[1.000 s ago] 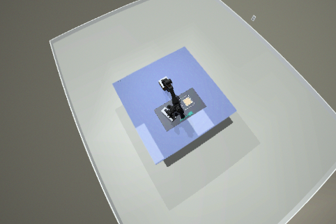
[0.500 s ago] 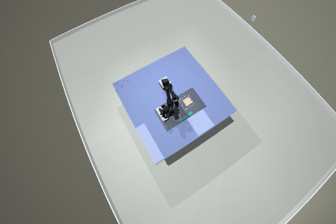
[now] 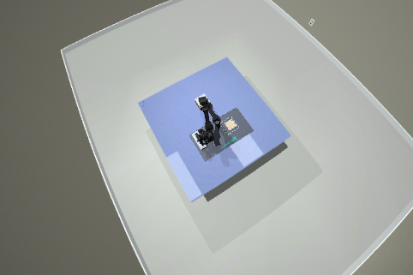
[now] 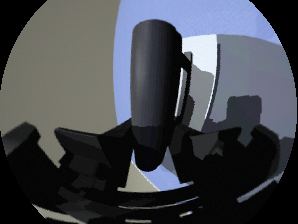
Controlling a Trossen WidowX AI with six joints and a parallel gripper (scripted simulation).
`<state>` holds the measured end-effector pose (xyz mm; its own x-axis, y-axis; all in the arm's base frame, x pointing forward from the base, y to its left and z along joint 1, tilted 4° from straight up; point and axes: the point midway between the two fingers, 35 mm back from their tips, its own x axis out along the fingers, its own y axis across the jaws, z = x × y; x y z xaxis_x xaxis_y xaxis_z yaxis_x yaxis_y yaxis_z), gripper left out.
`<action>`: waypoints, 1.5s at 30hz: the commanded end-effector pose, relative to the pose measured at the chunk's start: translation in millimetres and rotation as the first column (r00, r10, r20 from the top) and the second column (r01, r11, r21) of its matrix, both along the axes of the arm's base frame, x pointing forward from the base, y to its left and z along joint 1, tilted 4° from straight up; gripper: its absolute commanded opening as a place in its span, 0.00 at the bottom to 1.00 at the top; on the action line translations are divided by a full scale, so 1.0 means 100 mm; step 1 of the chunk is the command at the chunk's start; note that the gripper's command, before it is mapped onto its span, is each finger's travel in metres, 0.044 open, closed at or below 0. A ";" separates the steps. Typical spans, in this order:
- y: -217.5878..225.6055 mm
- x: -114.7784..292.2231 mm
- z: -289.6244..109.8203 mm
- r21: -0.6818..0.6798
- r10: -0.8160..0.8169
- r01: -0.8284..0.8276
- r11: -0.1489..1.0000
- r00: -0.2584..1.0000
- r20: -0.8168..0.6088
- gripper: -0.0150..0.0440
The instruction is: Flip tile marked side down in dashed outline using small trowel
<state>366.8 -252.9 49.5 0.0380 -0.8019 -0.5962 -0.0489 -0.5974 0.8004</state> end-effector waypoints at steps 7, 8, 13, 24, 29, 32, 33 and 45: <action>-0.02 -0.01 -0.17 -0.008 -0.007 0.007 1.000 1.000 -0.004 0.25; -0.02 -0.01 -0.18 -0.008 -0.007 0.007 1.000 1.000 -0.004 0.25; -0.02 -0.01 -0.18 -0.008 -0.007 0.007 1.000 1.000 -0.004 0.43; -0.02 -0.01 -0.18 -0.008 -0.007 0.007 1.000 1.000 -0.004 0.76; -0.02 -0.01 -0.18 -0.008 -0.007 0.007 1.000 1.000 -0.004 0.76; 0.07 0.00 -0.12 -0.005 -0.007 0.007 1.000 1.000 -0.004 0.76; 0.14 0.00 -0.07 -0.004 -0.006 0.006 1.000 1.000 -0.003 0.76; 0.55 -0.11 0.37 0.001 0.000 0.000 1.000 1.000 -0.003 0.76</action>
